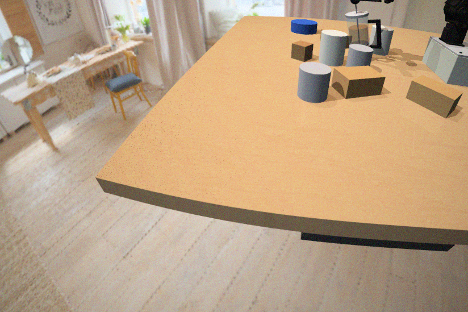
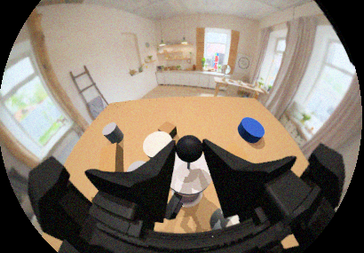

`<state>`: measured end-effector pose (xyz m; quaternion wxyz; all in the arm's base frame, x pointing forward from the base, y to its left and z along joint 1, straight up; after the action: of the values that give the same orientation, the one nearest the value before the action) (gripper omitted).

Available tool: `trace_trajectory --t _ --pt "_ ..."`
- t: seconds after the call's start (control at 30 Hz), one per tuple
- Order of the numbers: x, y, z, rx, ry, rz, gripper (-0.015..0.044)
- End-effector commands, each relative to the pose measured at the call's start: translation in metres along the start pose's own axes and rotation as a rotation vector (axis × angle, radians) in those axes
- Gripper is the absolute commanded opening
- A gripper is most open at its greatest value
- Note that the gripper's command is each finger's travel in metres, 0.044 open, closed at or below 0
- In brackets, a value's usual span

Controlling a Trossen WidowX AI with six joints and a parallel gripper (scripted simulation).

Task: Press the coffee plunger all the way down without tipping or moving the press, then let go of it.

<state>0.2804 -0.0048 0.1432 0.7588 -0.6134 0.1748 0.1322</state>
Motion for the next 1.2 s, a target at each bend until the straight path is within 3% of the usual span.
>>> trace_trajectory --t 0.0,1.17 --pt "0.0059 0.0127 -0.0026 0.008 0.014 0.060 0.0125" --pt "0.0127 0.0076 -0.0014 0.008 0.014 0.060 0.0125"
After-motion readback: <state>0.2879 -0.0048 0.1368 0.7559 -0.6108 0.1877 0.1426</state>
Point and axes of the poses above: the point midway between the two fingers, 35 mm back from their tips, its own x axis out along the fingers, its own z axis across the jaws, y = z × x, the point moved 6 cm from there along -x, back along the fingers, and after that the axes turned 12 degrees about x, right-handed, at the moved point
